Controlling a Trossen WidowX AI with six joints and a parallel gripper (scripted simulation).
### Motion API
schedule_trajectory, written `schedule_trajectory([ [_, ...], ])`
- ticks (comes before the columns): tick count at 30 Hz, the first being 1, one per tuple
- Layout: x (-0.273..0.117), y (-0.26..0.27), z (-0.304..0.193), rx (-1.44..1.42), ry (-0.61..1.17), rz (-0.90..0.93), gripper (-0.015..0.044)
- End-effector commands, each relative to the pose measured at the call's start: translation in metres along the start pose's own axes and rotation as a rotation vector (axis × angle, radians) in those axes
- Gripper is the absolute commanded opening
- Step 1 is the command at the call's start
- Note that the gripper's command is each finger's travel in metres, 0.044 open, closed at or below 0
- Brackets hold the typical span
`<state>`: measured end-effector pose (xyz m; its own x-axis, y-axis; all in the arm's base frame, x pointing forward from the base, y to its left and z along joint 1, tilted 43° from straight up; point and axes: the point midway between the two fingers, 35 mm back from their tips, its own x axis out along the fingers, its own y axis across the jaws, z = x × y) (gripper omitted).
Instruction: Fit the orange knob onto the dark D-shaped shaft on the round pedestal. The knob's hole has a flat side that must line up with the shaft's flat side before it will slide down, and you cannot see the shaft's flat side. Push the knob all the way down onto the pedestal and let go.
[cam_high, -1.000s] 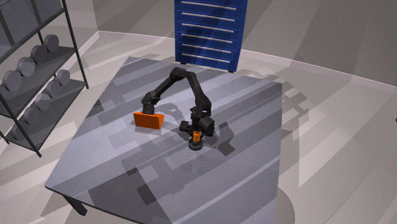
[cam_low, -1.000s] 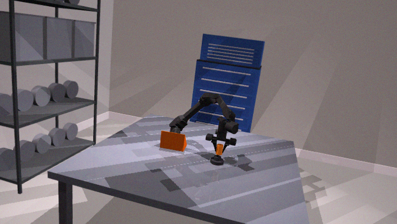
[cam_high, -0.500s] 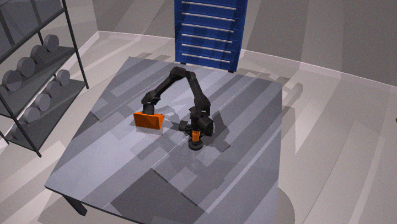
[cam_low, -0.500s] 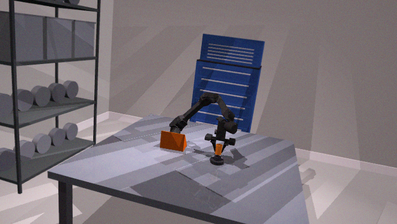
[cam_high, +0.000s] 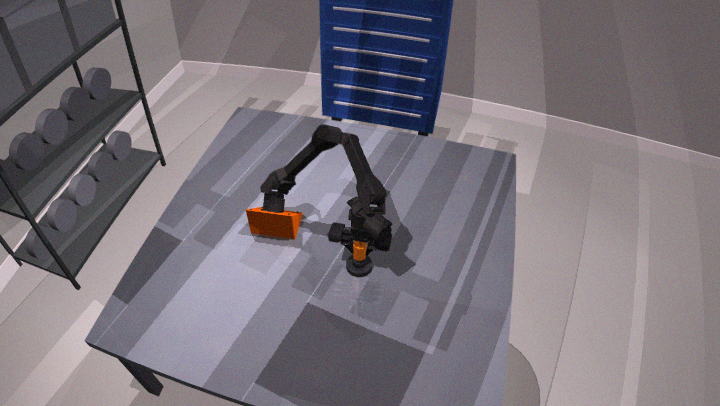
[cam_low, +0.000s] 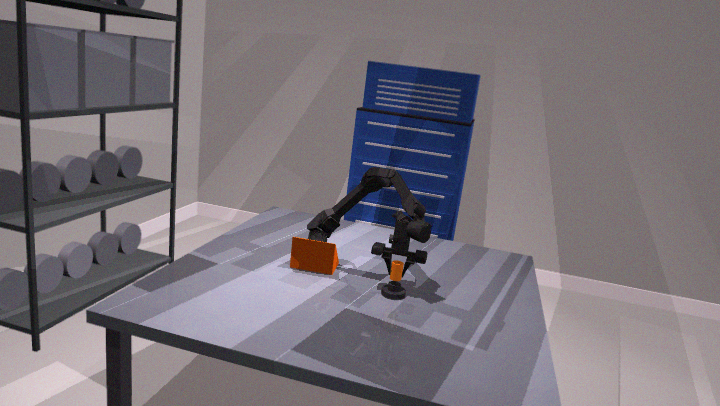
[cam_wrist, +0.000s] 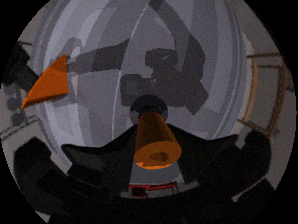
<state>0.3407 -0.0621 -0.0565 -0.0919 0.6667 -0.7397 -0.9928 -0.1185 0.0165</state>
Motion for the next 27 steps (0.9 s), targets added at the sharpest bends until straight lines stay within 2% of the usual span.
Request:
schedule_trajectory([
  [1,-0.0003,-0.0018,-0.0012,-0.001,-0.001,-0.002,0.0],
  [12,-0.0044,-0.0038,-0.0021,-0.001,-0.001,-0.002,0.0],
  [19,-0.0063,-0.0061,-0.0017,-0.2,0.0,-0.002,0.0],
  [27,-0.0038,-0.0053,-0.0014,-0.21,-0.001,-0.002,0.0],
])
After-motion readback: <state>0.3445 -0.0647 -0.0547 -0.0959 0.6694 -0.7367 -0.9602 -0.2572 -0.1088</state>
